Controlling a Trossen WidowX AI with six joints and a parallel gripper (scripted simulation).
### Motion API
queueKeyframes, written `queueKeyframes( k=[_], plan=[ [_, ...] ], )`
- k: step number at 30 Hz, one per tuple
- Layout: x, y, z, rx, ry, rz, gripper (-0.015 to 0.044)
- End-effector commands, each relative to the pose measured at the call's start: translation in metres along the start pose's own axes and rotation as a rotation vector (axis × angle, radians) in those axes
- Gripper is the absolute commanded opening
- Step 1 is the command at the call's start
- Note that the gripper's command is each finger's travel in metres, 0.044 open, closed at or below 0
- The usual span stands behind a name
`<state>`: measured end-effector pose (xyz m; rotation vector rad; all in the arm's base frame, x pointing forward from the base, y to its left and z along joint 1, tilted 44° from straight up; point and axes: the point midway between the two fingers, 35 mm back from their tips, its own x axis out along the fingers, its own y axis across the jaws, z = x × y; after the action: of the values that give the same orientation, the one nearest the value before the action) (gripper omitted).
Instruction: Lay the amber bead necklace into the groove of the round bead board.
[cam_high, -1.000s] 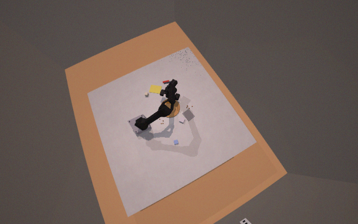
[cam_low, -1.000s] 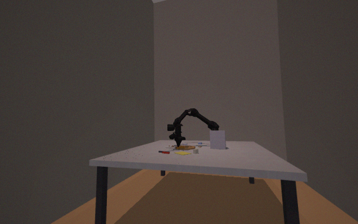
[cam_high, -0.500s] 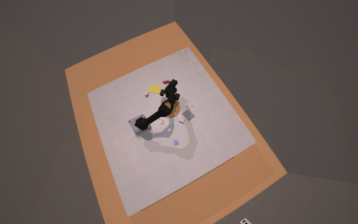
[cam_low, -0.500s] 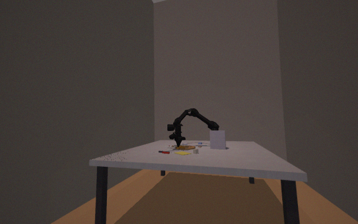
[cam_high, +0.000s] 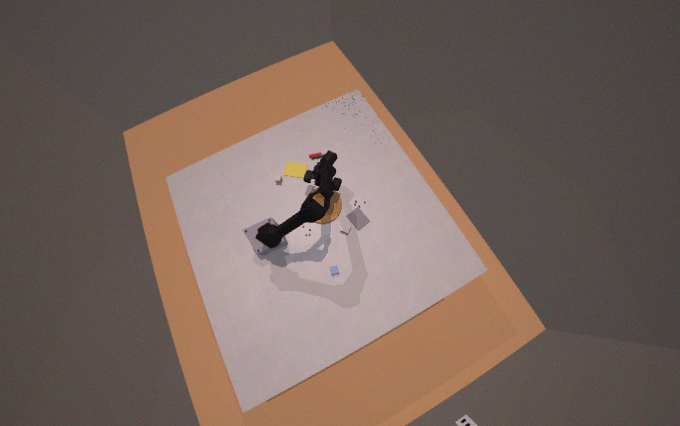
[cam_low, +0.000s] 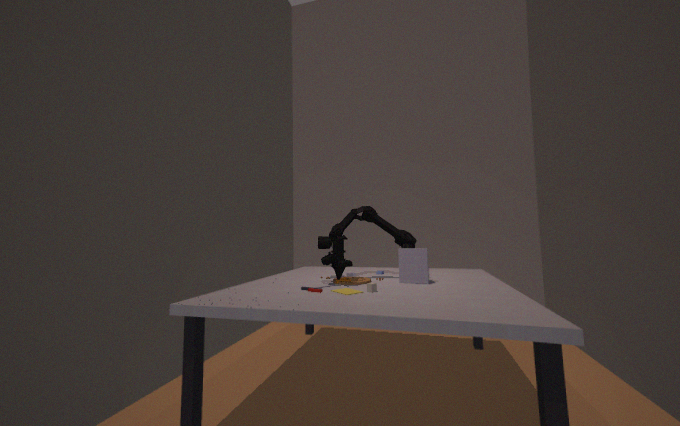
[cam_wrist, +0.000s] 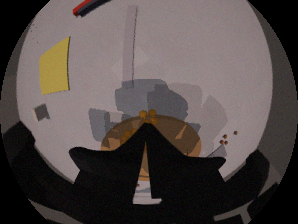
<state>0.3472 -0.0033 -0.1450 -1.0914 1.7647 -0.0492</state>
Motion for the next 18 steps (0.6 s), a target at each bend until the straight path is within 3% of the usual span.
queueKeyframes(
  k=[1,16,18],
  plan=[
    [-0.001,0.0,0.0,0.0,0.0,0.0,0.0026],
    [-0.025,0.0,0.0,-0.005,0.003,-0.002,0.042],
    [-0.025,0.0,0.0,-0.005,0.003,-0.002,0.044]
  ],
)
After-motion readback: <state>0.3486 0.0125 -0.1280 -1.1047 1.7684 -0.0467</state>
